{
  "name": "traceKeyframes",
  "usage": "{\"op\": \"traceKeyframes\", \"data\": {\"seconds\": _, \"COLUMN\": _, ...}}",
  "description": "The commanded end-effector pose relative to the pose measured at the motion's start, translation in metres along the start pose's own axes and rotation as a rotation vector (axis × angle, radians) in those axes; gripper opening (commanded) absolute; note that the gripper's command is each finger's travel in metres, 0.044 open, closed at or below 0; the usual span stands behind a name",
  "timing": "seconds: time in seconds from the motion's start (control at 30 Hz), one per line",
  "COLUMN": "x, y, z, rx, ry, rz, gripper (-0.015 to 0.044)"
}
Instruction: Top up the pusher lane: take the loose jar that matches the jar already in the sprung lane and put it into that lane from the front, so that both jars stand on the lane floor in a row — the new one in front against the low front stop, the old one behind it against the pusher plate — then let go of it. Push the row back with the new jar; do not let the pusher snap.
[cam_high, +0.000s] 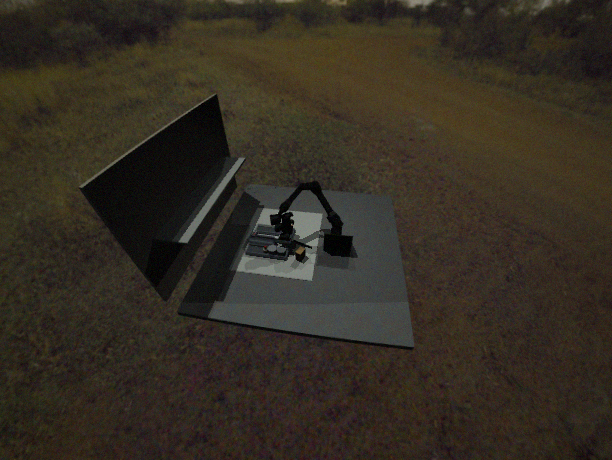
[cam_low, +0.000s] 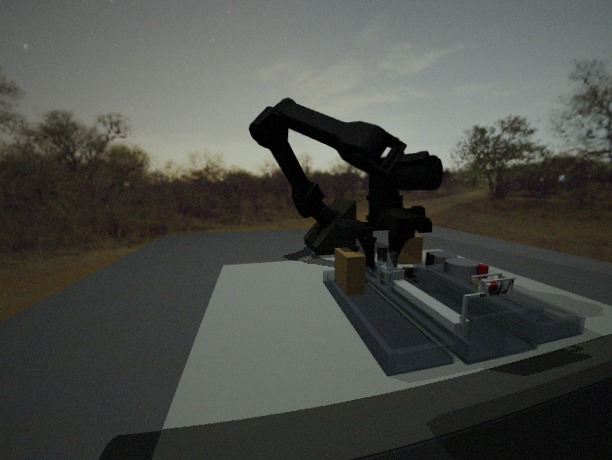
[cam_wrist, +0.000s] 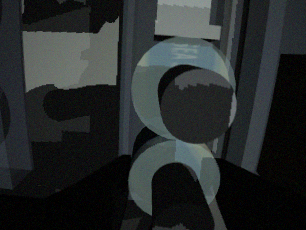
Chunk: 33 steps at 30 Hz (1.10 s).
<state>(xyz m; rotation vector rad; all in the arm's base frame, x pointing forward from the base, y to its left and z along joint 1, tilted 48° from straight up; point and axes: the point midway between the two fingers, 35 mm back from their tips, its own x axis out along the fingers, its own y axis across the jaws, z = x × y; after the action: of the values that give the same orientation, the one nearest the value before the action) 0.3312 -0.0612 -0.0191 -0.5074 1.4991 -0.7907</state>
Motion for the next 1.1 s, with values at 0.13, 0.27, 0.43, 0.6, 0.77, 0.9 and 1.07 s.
{"op": "traceKeyframes", "data": {"seconds": 0.13, "x": 0.0, "y": 0.0003, "z": -0.0019, "rx": 0.01, "ry": -0.01, "rz": -0.009, "gripper": 0.0}}
{"op": "traceKeyframes", "data": {"seconds": 0.27, "x": 0.0, "y": 0.0003, "z": -0.0019, "rx": 0.01, "ry": -0.01, "rz": -0.009, "gripper": 0.0}}
{"op": "traceKeyframes", "data": {"seconds": 0.43, "x": 0.0, "y": 0.0003, "z": -0.0019, "rx": 0.01, "ry": -0.01, "rz": -0.009, "gripper": 0.0}}
{"op": "traceKeyframes", "data": {"seconds": 0.6, "x": 0.0002, "y": 0.0003, "z": -0.0013, "rx": 0.01, "ry": -0.01, "rz": -0.009, "gripper": 0.0079}}
{"op": "traceKeyframes", "data": {"seconds": 0.77, "x": 0.0002, "y": 0.0003, "z": -0.0013, "rx": 0.01, "ry": -0.01, "rz": -0.009, "gripper": 0.021}}
{"op": "traceKeyframes", "data": {"seconds": 0.9, "x": 0.0002, "y": 0.0003, "z": -0.0013, "rx": 0.01, "ry": -0.01, "rz": -0.009, "gripper": 0.0288}}
{"op": "traceKeyframes", "data": {"seconds": 1.07, "x": -0.0074, "y": 0.0006, "z": -0.0012, "rx": 0.01, "ry": -0.01, "rz": -0.008, "gripper": 0.0288}}
